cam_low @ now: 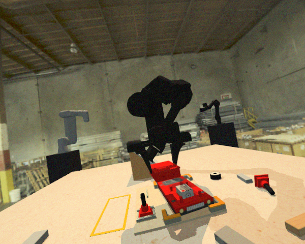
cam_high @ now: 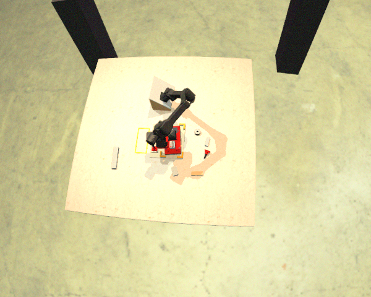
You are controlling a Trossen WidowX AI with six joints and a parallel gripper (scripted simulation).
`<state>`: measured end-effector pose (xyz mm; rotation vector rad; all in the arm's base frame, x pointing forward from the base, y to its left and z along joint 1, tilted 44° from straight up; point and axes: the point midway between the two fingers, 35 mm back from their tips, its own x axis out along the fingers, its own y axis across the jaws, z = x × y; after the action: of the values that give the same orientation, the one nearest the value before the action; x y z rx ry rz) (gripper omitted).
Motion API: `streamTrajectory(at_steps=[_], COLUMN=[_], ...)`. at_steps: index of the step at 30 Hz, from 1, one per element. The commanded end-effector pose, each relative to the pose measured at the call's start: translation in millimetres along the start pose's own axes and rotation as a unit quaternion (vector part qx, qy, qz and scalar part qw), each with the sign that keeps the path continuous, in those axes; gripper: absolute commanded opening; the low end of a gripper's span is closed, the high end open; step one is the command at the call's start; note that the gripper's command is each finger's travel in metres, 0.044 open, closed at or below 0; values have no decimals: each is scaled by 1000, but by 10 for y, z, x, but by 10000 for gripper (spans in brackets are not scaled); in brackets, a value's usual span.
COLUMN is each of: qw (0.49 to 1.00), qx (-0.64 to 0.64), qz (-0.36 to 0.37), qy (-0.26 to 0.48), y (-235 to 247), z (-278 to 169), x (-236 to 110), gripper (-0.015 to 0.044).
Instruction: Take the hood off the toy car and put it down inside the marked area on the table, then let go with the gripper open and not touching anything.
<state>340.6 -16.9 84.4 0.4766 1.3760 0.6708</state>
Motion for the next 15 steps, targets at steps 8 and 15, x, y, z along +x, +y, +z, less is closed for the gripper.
streamTrajectory(at_steps=[8,15], qw=[1000,1000], qx=[0,-3], qz=[-9,-6], qy=[2,2], y=[-907,-1396], z=[-218,-462], x=[-45,-44], gripper=[0,0])
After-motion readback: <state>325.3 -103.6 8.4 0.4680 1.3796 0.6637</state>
